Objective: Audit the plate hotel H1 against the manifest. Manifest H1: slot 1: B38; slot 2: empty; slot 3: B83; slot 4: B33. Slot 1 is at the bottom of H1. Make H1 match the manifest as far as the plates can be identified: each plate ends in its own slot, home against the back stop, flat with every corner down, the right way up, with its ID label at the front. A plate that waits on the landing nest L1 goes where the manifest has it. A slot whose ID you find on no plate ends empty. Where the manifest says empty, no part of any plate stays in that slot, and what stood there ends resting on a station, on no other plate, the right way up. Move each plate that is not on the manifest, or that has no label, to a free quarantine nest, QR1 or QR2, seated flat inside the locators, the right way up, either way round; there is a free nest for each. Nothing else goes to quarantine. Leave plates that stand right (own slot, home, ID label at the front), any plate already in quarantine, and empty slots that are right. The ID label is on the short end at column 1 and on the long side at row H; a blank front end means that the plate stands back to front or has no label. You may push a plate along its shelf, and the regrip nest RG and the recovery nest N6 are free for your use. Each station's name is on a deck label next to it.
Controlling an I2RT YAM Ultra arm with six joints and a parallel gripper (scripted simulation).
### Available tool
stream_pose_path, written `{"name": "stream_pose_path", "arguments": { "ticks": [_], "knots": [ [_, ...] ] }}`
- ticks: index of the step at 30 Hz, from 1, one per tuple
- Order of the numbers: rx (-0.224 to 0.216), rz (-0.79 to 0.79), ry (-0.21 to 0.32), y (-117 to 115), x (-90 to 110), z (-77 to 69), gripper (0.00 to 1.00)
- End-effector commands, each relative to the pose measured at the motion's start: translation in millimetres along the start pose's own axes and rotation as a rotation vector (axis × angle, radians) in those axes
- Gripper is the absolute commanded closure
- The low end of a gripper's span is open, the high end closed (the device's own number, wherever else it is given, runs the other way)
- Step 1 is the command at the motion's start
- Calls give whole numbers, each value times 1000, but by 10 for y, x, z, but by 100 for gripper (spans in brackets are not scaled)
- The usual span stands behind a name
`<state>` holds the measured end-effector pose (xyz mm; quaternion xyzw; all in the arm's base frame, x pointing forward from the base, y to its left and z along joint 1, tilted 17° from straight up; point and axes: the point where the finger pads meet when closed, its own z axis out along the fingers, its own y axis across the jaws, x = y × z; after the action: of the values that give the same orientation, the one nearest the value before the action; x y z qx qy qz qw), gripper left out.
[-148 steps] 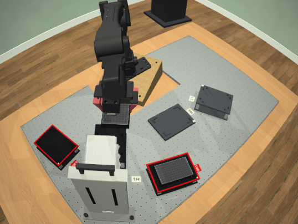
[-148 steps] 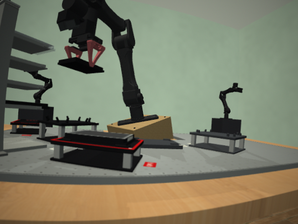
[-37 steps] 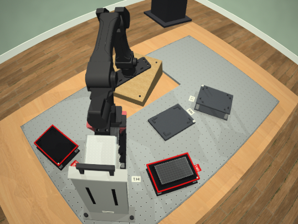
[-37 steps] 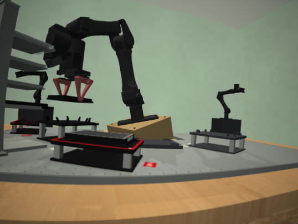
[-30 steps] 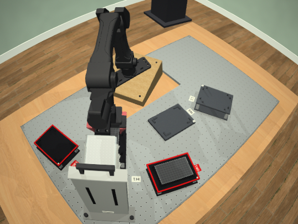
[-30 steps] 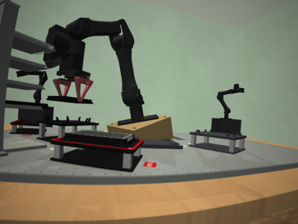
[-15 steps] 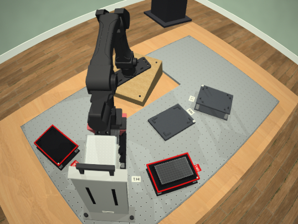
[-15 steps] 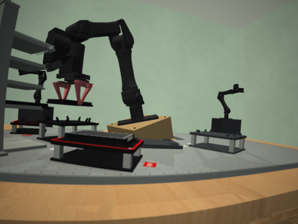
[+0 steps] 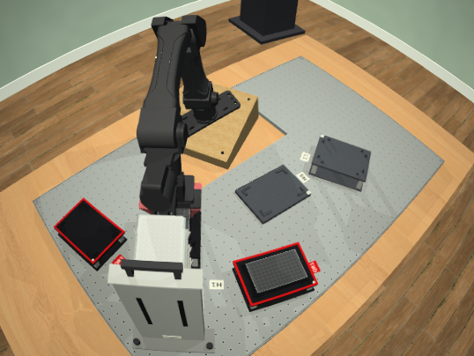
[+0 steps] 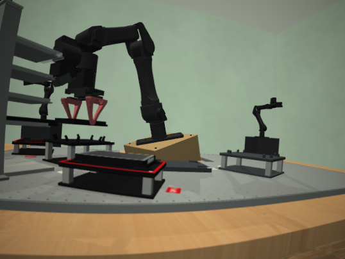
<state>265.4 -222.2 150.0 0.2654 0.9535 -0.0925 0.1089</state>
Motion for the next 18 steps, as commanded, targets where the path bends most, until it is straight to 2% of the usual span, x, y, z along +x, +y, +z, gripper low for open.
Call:
{"name": "stream_pose_path", "arguments": {
  "ticks": [1, 18],
  "knots": [
    [2, 1, -17, -11, -31, -28, 14],
    [2, 1, -17, -11, -32, 72, 14]
  ]
}}
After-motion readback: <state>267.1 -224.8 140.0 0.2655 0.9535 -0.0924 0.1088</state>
